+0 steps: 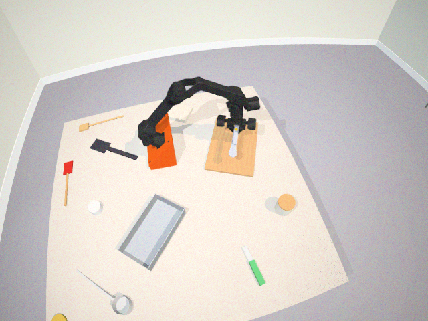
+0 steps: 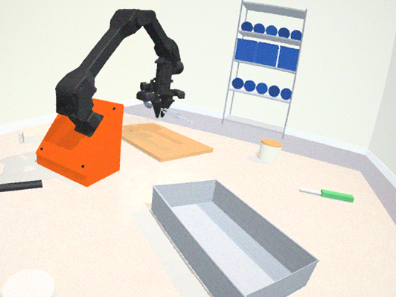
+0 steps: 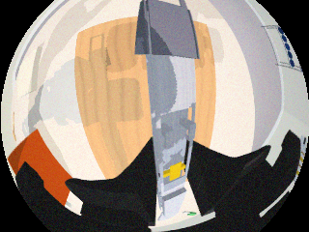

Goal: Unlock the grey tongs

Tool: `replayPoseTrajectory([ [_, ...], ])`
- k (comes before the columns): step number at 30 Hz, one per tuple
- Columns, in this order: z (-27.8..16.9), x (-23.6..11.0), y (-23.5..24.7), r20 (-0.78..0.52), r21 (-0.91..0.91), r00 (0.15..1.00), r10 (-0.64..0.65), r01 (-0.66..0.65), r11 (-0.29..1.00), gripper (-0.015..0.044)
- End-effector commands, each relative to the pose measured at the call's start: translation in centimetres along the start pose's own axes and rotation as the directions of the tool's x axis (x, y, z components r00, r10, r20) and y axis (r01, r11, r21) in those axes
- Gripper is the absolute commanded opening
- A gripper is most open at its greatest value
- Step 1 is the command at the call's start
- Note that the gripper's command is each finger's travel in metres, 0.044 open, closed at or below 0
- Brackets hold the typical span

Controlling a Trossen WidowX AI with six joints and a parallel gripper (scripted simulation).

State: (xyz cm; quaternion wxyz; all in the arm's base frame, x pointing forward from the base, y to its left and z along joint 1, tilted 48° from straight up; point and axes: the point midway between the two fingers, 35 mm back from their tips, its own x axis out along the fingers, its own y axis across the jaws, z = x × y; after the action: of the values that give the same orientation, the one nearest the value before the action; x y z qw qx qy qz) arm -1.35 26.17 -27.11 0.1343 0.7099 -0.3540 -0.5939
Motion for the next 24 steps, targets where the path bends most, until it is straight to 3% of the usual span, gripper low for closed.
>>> replayPoseTrajectory([
  [1,-0.2,0.9,0.3,-0.005,0.002,1.0,0.0,0.0,1.0,-0.015],
  [24,-0.6,4.3,1.2,0.007,0.002,1.0,-0.028,0.028,1.0,-0.015],
])
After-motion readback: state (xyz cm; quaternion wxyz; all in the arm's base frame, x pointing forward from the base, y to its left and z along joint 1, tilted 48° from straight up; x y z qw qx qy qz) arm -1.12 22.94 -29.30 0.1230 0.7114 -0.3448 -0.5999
